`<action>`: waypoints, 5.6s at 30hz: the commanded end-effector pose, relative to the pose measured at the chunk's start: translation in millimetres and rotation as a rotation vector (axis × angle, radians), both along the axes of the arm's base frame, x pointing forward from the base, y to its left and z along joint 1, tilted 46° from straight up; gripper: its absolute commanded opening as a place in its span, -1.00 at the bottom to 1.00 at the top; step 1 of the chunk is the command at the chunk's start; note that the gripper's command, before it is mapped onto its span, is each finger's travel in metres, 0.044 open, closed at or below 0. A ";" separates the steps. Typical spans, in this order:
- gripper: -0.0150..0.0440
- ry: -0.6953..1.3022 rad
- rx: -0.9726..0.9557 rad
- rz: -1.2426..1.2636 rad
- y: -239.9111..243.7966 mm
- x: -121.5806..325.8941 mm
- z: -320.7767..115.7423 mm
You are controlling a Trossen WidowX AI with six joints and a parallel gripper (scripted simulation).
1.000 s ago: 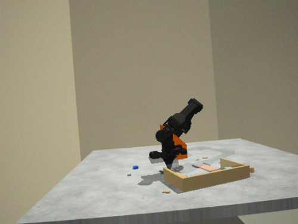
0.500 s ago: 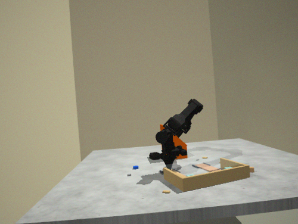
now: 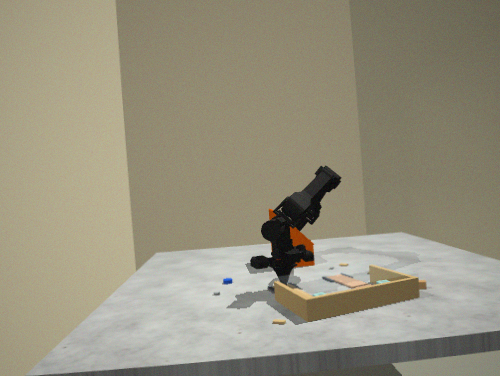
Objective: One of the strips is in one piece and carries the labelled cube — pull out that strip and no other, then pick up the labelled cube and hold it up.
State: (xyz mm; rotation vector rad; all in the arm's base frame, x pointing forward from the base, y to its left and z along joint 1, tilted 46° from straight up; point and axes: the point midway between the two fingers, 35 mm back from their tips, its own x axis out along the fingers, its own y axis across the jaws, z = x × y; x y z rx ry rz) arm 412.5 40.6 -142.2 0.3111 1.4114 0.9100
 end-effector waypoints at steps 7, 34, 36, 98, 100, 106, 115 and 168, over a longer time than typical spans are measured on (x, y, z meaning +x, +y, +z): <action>-0.49 0.004 0.003 -0.002 1.6 -0.9 -1.0; -0.49 0.004 0.003 -0.002 3.4 -0.4 -3.2; -0.49 0.004 0.003 -0.002 3.5 -0.3 -3.3; -0.49 0.007 0.001 -0.002 -23.4 -80.5 -22.6; -0.49 0.007 0.001 -0.002 -24.5 -83.6 -23.2; -0.49 0.008 0.001 -0.002 -27.6 -92.5 -25.0; -0.49 0.008 0.001 -0.002 -32.3 -106.2 -27.7; -0.49 0.011 -0.002 -0.002 -56.7 -176.0 -41.4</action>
